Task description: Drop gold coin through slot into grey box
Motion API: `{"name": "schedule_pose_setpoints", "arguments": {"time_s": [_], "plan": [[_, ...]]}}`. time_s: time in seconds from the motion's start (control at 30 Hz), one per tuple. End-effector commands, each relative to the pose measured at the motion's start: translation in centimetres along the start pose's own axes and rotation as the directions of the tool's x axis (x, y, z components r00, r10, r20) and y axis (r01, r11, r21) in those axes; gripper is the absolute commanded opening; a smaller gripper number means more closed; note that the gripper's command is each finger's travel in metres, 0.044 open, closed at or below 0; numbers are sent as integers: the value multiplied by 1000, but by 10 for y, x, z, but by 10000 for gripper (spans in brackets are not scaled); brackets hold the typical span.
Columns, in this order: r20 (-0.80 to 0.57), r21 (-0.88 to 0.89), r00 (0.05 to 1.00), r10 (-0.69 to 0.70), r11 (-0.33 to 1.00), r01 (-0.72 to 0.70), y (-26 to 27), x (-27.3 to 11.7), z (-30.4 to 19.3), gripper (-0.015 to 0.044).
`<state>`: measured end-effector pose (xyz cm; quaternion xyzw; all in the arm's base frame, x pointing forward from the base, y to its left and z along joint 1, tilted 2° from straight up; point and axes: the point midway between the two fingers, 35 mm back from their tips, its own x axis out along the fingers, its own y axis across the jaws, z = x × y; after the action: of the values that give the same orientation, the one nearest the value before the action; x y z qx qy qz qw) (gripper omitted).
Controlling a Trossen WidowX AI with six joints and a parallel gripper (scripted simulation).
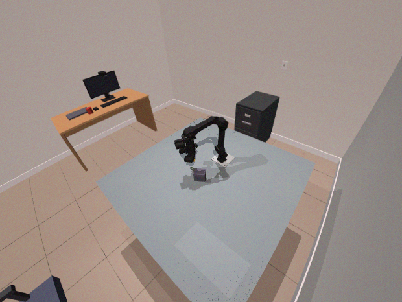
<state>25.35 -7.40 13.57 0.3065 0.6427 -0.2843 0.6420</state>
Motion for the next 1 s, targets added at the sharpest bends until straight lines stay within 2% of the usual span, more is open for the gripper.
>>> {"name": "schedule_pose_setpoints", "arguments": {"time_s": [0.0,0.97], "plan": [[4,4,1000,0,1000,0,8,-1,-4,0],[-1,3,1000,6,1000,-6,65,-1,-53,0]]}}
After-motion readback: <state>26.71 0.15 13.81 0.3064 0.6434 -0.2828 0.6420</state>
